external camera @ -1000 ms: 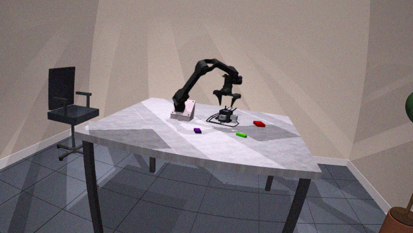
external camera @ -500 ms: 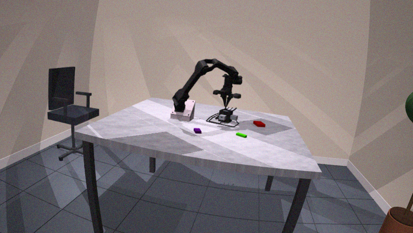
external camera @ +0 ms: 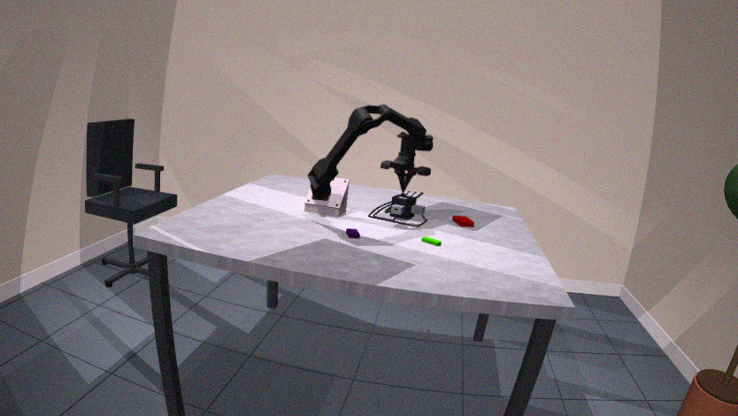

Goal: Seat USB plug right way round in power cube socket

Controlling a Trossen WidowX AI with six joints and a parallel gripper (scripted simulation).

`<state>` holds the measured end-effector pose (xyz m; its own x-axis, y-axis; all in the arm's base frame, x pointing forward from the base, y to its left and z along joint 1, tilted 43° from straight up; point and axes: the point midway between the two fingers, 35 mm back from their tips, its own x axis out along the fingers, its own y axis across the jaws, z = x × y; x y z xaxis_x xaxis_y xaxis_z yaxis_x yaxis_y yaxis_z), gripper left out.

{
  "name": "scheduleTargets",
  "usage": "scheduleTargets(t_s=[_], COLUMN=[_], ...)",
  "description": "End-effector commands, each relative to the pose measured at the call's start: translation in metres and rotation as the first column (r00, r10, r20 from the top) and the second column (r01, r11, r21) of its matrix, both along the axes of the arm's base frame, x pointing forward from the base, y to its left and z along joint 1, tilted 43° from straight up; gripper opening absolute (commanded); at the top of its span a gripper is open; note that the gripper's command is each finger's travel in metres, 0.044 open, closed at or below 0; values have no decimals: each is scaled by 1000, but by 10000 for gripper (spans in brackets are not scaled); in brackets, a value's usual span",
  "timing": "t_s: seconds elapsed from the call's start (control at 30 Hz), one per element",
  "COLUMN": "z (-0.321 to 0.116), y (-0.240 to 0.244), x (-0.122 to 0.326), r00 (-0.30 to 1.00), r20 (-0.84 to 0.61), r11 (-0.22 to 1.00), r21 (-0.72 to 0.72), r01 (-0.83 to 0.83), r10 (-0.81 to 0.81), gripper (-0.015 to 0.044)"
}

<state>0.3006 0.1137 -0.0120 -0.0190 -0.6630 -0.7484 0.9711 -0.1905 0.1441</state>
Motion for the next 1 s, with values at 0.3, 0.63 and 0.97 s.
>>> scheduleTargets(t_s=[0.3, 0.63, 0.97], z=[5, 10, 15], y=[4, 9, 13], x=[0, 0, 0], r00=[1000, 1000, 1000], r20=[0, 0, 0], r11=[1000, 1000, 1000], r21=[0, 0, 1], r01=[0, 0, 0], r10=[0, 0, 0], gripper=[0, 0, 0])
